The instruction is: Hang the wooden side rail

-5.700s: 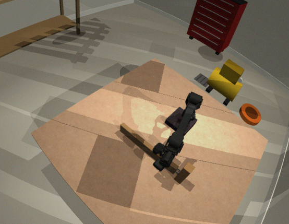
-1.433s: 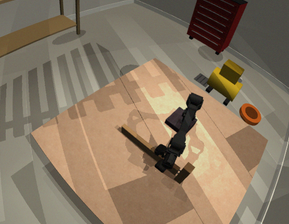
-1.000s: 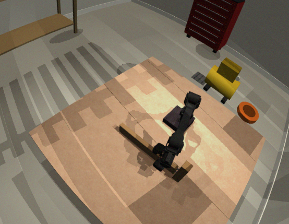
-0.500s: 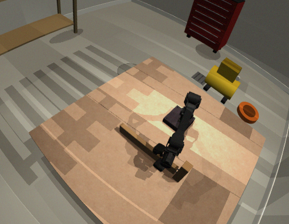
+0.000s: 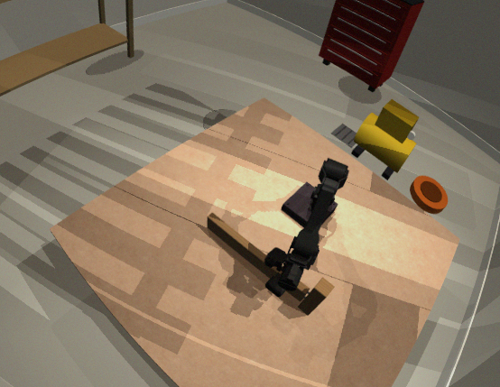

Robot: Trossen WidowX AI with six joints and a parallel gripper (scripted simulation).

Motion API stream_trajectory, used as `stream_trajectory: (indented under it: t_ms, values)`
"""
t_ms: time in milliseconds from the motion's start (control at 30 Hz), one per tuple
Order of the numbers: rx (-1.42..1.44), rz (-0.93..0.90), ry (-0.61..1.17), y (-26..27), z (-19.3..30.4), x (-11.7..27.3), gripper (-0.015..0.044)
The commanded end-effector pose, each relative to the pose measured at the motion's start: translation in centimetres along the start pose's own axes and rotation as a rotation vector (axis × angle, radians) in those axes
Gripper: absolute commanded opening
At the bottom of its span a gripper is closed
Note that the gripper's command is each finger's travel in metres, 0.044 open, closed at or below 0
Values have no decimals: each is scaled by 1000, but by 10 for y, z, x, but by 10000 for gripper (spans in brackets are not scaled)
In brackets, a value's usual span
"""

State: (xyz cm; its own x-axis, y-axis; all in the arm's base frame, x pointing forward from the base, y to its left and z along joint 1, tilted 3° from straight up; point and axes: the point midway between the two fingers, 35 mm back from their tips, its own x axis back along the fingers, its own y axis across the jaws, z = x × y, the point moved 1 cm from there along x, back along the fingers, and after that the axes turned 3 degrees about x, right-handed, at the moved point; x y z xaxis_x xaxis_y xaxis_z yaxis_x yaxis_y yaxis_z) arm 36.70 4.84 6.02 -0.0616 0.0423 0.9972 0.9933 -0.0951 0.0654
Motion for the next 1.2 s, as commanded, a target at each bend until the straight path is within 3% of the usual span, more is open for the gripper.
stream_trajectory:
  t_ms: [0,1167]
  values:
    - [0,-5,4,0,2,1,0]
    - [0,-5,4,2,5,3,0]
